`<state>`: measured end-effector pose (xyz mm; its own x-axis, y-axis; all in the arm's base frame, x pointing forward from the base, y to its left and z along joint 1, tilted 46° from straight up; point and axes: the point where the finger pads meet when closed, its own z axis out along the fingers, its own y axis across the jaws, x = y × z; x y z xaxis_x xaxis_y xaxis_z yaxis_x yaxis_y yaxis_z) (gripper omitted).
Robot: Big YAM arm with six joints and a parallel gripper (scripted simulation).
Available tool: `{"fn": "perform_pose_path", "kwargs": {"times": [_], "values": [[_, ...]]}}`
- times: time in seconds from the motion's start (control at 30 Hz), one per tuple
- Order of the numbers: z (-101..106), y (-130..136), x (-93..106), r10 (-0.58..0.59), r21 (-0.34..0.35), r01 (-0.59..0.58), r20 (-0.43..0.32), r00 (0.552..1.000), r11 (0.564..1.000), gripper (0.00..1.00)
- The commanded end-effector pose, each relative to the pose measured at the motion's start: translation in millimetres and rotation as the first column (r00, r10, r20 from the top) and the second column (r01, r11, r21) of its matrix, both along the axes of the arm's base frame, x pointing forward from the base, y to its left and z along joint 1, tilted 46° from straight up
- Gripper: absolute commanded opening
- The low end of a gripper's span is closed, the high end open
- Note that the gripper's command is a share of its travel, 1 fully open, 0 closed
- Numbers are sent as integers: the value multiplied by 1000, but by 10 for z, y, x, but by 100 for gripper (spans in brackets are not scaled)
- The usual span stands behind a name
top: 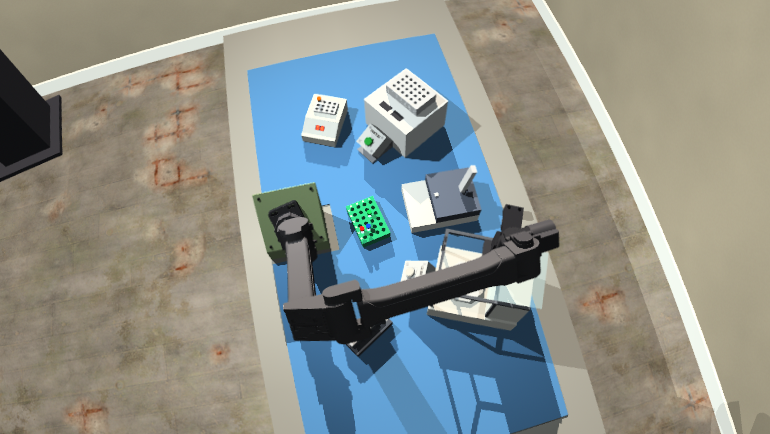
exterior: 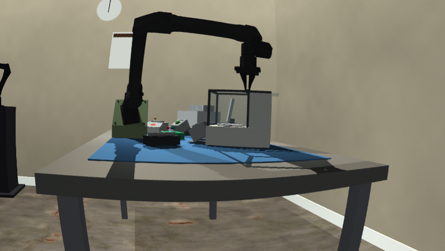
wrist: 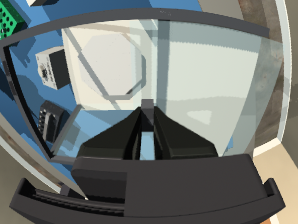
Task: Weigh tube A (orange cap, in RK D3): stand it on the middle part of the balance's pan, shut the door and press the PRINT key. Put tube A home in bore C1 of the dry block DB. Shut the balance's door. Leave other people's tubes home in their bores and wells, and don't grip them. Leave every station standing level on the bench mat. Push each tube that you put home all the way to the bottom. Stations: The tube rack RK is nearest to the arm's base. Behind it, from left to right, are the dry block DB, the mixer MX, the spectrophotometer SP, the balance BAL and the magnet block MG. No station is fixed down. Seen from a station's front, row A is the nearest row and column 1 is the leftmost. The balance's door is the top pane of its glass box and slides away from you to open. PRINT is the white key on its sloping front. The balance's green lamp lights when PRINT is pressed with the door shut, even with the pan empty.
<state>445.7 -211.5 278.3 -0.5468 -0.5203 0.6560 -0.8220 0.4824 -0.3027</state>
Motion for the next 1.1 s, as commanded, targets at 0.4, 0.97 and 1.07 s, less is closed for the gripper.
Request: {"fn": "perform_pose_path", "kwargs": {"times": [0.4, 0.97, 1.07], "values": [[24, 151, -124, 11, -10, -10, 27, 1000, 1000, 6], [-27, 222, -247, 11, -9, -10, 26, 1000, 1000, 6], [-30, 196, -271, 3, -9, -3, 26, 1000, 1000, 6]]}}
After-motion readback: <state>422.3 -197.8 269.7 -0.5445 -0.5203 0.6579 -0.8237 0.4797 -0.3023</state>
